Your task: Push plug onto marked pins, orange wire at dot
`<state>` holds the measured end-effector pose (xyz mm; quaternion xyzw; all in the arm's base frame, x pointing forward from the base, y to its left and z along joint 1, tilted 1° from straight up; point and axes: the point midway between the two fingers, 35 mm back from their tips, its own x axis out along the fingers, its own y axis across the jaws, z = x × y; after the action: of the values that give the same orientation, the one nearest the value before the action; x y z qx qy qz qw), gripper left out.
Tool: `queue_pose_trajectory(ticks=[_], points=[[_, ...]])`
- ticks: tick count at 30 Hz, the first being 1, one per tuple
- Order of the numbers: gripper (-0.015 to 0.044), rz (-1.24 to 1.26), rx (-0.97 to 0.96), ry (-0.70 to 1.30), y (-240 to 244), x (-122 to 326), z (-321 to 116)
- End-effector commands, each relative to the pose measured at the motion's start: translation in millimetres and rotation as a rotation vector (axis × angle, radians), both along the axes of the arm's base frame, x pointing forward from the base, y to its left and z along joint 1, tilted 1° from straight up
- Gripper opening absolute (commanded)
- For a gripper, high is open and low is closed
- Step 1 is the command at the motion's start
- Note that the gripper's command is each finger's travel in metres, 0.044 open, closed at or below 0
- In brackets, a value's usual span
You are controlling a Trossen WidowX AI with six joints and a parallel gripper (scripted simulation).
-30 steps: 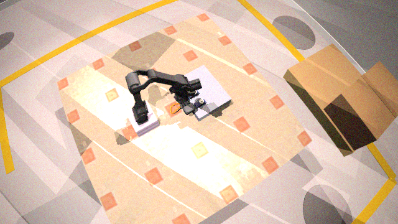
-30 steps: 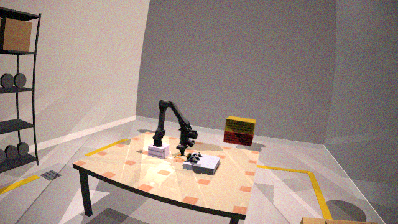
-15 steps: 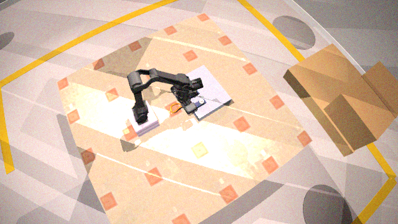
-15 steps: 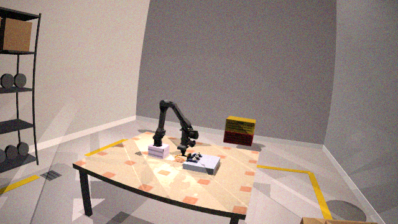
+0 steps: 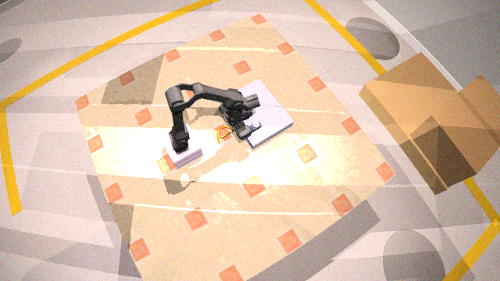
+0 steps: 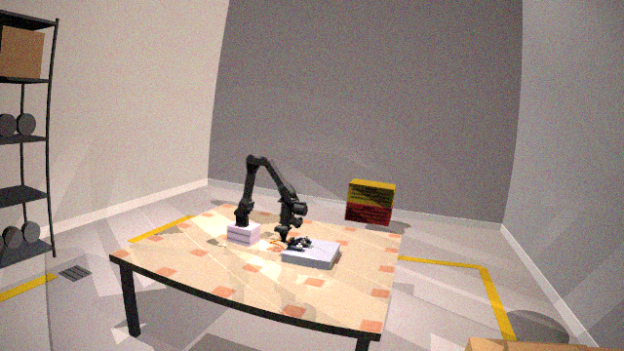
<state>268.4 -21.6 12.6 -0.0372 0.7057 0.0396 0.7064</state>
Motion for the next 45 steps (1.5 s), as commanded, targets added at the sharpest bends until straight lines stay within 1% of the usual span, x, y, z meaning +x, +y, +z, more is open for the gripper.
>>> queue_pose_trajectory(ticks=[1,10,13,16,18,45], points=[[0.0,-0.006,-0.003,-0.001,-0.4,3.7,-0.4],[0.0236,-0.006,-0.003,-0.001,-0.1,0.8,-0.4],[0.0315,-0.006,-0.003,-0.001,-0.2,2.4,19.5],[0.0394,-0.006,-0.003,-0.002,-0.1,1.1,54.3],[0.044,-0.006,-0.003,-0.001,-0.1,0.7,57.6],[0.044,-0.006,-0.003,-0.001,-0.1,0.7,57.6]])
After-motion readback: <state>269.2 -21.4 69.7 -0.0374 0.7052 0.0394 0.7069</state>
